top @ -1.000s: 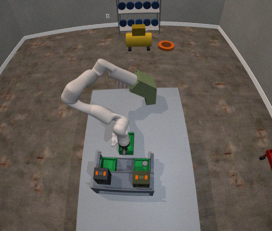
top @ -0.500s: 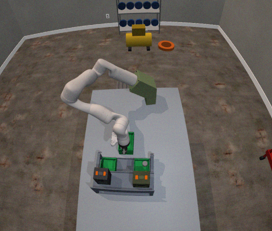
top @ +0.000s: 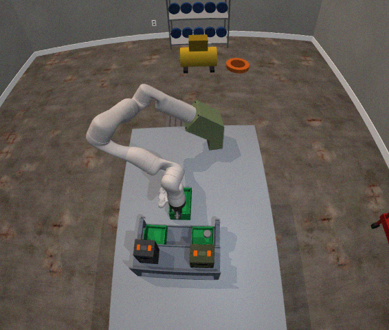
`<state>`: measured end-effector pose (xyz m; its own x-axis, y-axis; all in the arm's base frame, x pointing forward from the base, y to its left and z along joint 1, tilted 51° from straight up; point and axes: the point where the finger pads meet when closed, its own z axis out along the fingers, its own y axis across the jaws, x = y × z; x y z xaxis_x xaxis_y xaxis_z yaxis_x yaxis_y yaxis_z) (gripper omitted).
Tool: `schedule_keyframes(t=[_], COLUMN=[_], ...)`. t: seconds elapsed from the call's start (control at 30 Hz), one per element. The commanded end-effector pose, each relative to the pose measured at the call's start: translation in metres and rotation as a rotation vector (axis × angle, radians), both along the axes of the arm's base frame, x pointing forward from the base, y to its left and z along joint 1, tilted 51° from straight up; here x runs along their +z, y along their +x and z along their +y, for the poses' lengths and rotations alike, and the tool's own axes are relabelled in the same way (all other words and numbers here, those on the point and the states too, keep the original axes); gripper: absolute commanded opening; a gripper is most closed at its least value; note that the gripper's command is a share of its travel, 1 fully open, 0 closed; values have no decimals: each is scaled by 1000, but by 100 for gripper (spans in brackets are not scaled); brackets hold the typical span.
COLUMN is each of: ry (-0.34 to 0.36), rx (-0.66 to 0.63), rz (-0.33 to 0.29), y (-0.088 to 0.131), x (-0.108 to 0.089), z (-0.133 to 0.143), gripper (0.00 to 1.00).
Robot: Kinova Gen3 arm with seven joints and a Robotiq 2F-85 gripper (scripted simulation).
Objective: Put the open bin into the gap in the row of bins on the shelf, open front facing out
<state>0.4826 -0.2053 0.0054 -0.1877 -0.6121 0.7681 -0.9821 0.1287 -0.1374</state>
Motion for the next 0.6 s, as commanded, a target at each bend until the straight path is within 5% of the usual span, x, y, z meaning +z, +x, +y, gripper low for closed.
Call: schedule_keyframes(t=[0.0, 0.57], ry=[1, 1], rx=[3, 3], rz=[-3, -3], y=[2, 3], x=[1, 6], z=[2, 9], gripper=[10, 10])
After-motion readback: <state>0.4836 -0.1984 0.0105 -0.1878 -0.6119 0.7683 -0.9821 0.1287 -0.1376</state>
